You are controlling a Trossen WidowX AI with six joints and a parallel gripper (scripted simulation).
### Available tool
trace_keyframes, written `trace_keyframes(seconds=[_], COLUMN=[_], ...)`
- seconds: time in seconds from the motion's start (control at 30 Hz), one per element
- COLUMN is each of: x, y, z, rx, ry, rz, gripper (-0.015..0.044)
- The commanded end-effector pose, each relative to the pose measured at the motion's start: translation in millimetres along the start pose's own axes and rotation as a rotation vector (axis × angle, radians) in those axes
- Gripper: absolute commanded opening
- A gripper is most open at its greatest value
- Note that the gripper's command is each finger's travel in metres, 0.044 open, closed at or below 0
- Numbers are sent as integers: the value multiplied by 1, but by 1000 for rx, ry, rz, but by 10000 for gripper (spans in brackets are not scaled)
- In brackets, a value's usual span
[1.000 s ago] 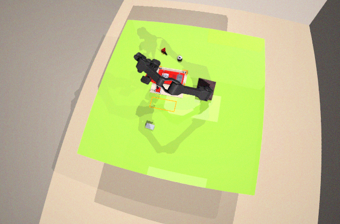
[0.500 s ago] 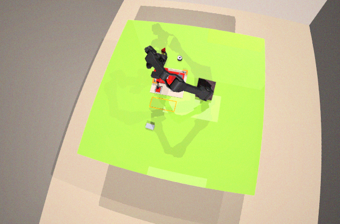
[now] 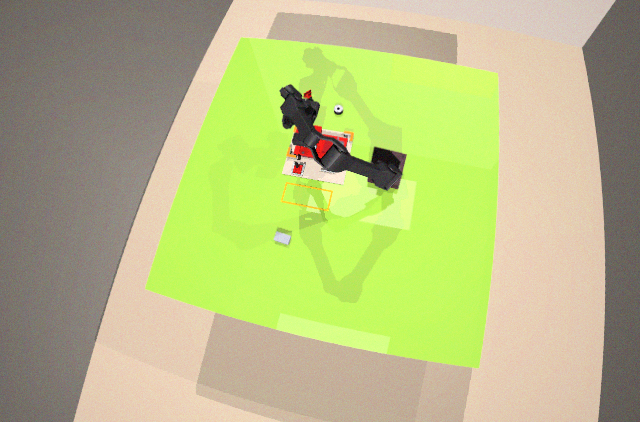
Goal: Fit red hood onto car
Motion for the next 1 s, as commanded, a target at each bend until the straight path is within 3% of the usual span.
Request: trace_keyframes(seconds=[0.0, 0.2, 0.97], x=[1, 4, 2], y=[-16, -40, -40], z=[-1, -1, -3], rx=[6, 6, 6], ry=[-7, -7, -7], rz=[9, 10, 10], gripper=[0, 0, 0])
Point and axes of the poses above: the point midway between the two fingers, 35 mm back from their tips, its own y axis back along the fingers, its own x axis across the jaws, z = x × y, the point moved 3 cm from there along y, back along the fingers, and after that the axes turned 2 degrees about y, right-handed, at the moved point
